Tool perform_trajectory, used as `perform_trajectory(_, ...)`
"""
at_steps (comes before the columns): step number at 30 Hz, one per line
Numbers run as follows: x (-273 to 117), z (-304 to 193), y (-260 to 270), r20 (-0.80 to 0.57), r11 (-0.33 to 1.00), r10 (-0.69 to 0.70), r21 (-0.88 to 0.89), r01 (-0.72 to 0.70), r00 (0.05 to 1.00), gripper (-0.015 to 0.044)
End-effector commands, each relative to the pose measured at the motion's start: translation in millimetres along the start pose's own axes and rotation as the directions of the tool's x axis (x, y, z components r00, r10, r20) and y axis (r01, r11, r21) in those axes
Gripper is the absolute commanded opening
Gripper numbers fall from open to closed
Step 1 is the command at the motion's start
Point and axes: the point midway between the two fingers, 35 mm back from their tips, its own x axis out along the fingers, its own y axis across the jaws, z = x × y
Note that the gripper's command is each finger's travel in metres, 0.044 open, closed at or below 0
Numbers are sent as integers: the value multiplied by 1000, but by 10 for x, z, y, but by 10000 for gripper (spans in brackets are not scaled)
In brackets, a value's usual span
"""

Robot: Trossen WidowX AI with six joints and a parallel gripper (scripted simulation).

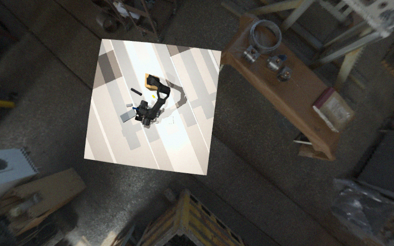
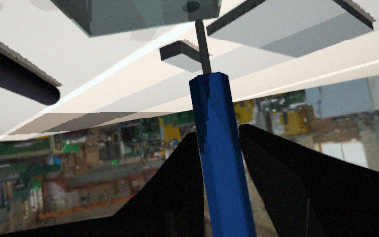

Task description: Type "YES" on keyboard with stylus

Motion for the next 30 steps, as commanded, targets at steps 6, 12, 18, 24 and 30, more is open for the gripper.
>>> perform_trajectory(6,29,12,12,1,1000,7,5,-7,1000,0)
perform_trajectory(12,40,23,18,2,1000,7,5,-7,1000,79)
perform_trajectory(18,58,53,19,2,1000,7,5,-7,1000,81)
perform_trajectory(24,57,51,19,2,1000,7,5,-7,1000,81)
perform_trajectory(30,71,76,19,2,1000,7,4,-7,1000,81)
